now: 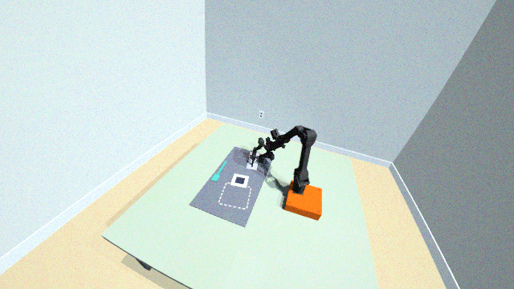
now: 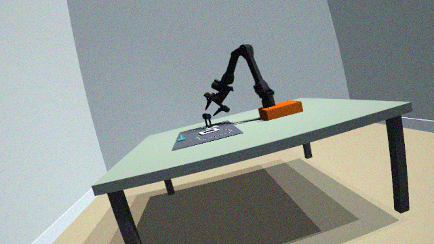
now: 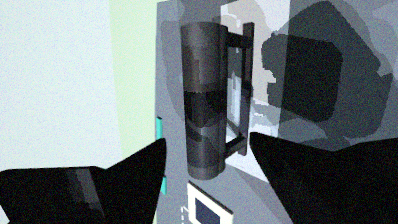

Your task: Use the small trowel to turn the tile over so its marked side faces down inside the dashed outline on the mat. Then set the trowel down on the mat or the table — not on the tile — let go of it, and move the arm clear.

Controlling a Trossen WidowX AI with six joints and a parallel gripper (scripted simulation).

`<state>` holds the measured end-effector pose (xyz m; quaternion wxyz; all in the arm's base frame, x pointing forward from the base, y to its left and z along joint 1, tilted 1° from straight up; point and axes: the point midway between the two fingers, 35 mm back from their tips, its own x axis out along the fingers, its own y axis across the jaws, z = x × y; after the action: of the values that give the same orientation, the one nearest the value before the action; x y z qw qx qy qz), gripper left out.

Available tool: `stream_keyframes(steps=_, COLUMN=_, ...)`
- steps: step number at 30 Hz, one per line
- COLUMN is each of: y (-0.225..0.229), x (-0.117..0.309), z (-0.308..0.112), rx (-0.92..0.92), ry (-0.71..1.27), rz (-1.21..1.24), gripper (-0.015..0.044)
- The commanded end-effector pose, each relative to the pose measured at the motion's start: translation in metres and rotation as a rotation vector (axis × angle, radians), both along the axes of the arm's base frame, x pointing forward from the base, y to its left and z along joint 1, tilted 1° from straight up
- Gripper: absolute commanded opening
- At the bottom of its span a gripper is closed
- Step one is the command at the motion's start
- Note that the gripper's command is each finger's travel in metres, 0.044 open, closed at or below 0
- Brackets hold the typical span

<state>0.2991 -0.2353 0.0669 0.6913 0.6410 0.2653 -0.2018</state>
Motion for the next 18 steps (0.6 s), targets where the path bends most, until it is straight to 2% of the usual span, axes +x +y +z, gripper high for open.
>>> stream_keyframes(steps=1, y=0.001, x=0.004, z=-0.005, rx=0.007, ry=0.002, rz=-0.001, gripper=0.03)
stream_keyframes(steps=18, y=0.001, x=0.024, z=-0.02, rx=0.008, ry=0.0, rz=0.001, gripper=0.03)
